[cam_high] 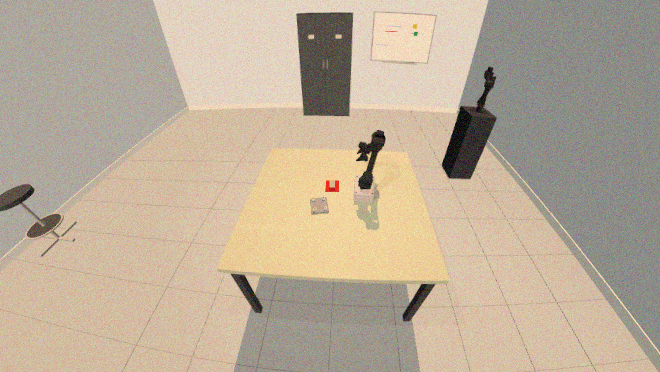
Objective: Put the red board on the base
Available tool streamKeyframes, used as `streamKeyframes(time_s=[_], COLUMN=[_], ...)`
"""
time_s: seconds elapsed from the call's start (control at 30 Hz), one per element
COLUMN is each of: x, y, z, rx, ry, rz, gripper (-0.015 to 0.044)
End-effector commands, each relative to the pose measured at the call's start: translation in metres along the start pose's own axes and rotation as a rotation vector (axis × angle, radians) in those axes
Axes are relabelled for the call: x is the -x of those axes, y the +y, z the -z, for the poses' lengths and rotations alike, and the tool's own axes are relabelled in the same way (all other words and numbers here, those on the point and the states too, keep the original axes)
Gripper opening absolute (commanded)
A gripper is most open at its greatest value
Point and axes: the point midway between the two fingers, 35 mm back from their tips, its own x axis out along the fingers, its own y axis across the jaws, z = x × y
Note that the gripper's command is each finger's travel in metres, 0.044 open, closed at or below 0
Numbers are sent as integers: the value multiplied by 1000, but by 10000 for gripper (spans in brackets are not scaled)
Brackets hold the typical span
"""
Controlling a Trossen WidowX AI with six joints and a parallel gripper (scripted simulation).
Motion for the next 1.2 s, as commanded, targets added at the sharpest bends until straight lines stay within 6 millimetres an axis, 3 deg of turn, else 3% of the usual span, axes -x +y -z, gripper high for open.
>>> streamKeyframes(time_s=[0.0, 0.17, 0.37, 0.63, 0.83, 0.93, 1.17], x=[-20, -51, -95, -144, -147, -168, -179], y=[15, 42, 93, 171, 173, 175, 175], z=[-28, -69, -109, -130, -129, -107, -95], rx=[-18, -13, 22, 89, 91, 91, 91], ry=[132, 321, 531, 769, 774, 774, 774], rz=[-53, -91, -121, -116, -116, -117, -118], gripper=[440, 440, 440, 440, 440, 440, 440])
